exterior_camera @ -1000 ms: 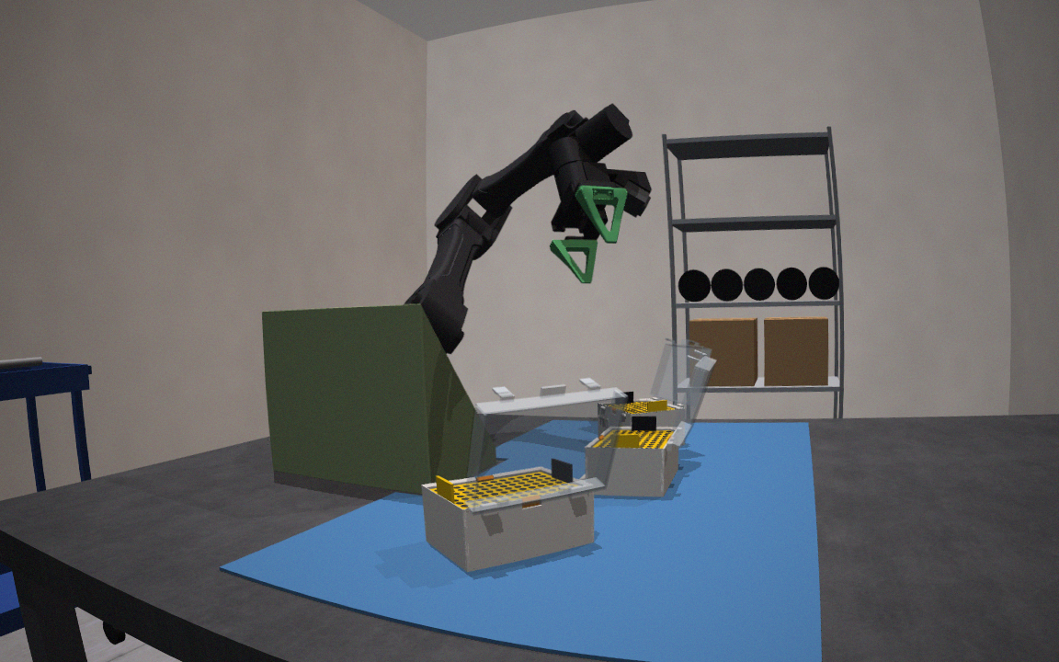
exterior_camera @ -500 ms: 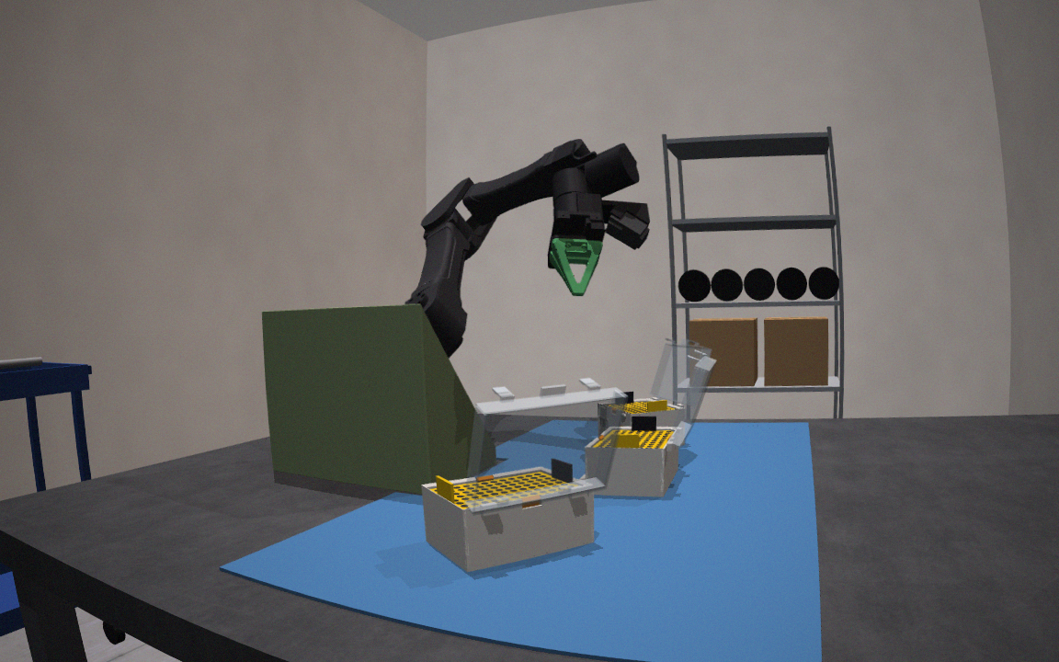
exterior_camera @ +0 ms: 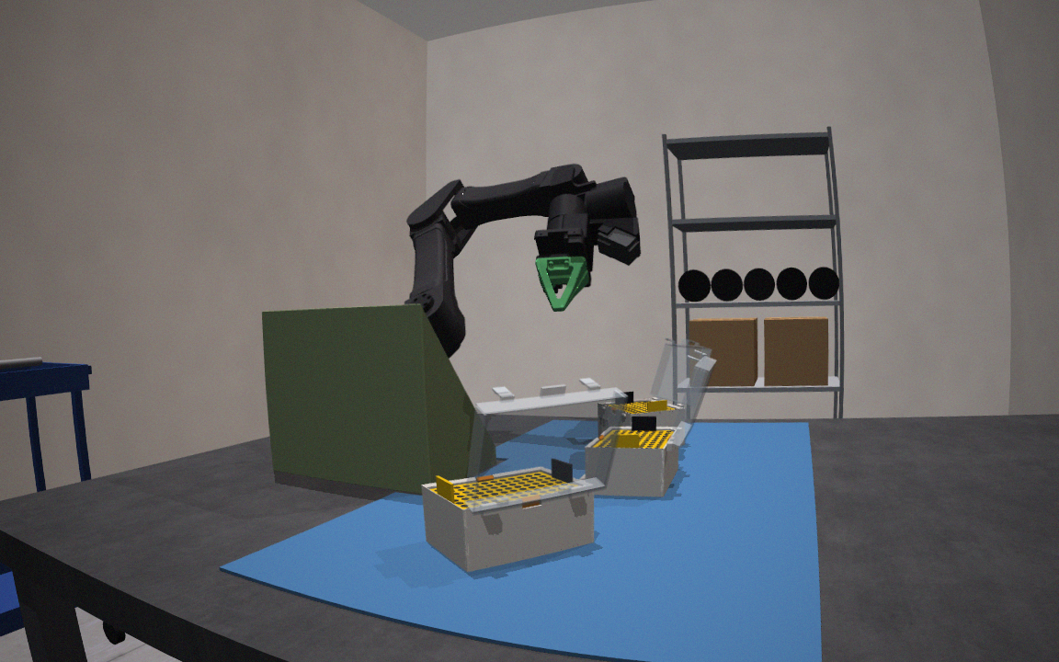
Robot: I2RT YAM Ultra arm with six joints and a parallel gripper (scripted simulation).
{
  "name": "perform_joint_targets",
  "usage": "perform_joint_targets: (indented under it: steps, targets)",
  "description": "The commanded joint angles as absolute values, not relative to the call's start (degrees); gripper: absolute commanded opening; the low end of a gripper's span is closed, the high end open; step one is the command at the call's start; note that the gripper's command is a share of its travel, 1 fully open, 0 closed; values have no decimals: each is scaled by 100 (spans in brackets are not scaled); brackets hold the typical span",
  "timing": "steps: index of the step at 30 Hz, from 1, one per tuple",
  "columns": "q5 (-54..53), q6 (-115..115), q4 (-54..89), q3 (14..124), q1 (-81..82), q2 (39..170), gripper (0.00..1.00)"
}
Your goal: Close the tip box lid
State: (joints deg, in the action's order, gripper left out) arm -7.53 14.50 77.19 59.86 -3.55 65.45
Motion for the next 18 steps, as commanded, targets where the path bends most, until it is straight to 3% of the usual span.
perform_joint_targets:
  steps: [1,18]
  targets:
    - [-225,471,7514,5889,-206,6399,0]
    - [-2876,2744,7704,7204,-1977,9326,0]
